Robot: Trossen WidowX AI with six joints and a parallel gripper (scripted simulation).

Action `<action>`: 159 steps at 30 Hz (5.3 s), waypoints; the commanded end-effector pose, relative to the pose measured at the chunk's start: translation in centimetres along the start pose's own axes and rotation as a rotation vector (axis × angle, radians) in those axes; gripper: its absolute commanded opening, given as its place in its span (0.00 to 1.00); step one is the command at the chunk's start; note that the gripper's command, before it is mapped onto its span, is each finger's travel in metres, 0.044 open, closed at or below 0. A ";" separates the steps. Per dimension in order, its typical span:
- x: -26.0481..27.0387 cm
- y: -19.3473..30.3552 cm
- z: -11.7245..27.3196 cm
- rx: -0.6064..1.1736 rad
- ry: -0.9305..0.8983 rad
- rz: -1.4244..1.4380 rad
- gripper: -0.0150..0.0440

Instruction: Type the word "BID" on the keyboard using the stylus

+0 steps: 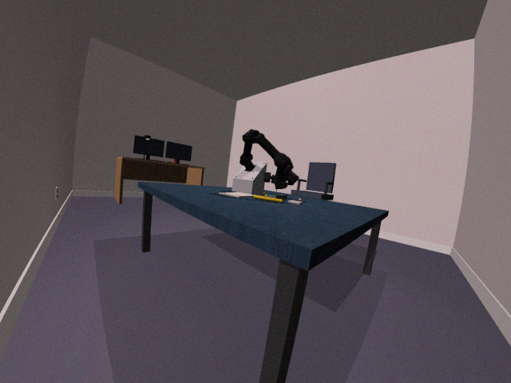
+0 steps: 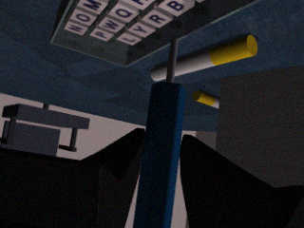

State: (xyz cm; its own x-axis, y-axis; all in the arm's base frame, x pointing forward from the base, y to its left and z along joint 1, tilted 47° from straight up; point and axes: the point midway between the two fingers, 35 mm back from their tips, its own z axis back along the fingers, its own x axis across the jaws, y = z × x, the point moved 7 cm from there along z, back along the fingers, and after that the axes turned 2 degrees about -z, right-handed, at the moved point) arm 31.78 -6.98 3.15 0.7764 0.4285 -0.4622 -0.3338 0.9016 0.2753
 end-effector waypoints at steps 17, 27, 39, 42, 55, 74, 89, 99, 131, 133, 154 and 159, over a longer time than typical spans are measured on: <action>0.3 -0.6 0.0 -0.004 -0.001 0.003 0.39; 0.3 -0.6 0.0 -0.004 -0.001 0.003 0.39; 0.1 -0.6 -0.1 -0.004 -0.001 0.003 0.39; 0.1 -0.7 -0.2 -0.004 -0.001 0.003 0.39; 0.1 -1.2 -0.5 -0.004 -0.001 0.003 0.39; 0.2 -1.8 -0.8 -0.004 -0.001 0.002 0.39; 0.2 -1.9 -0.9 -0.004 -0.001 0.002 0.39; 0.1 1.4 1.0 -0.003 -0.002 0.003 0.39; 0.6 -1.1 3.6 -0.003 -0.001 0.002 0.25; 0.6 -1.7 3.2 -0.003 -0.001 0.002 0.25; 0.5 -2.1 3.0 -0.003 -0.001 0.002 0.39; 0.5 -2.2 2.9 -0.003 -0.001 0.002 0.39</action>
State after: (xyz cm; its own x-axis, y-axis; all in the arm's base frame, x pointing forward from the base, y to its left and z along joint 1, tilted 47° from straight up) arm 34.49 -8.77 4.89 0.7777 0.4277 -0.4607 -0.3338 0.9020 0.2738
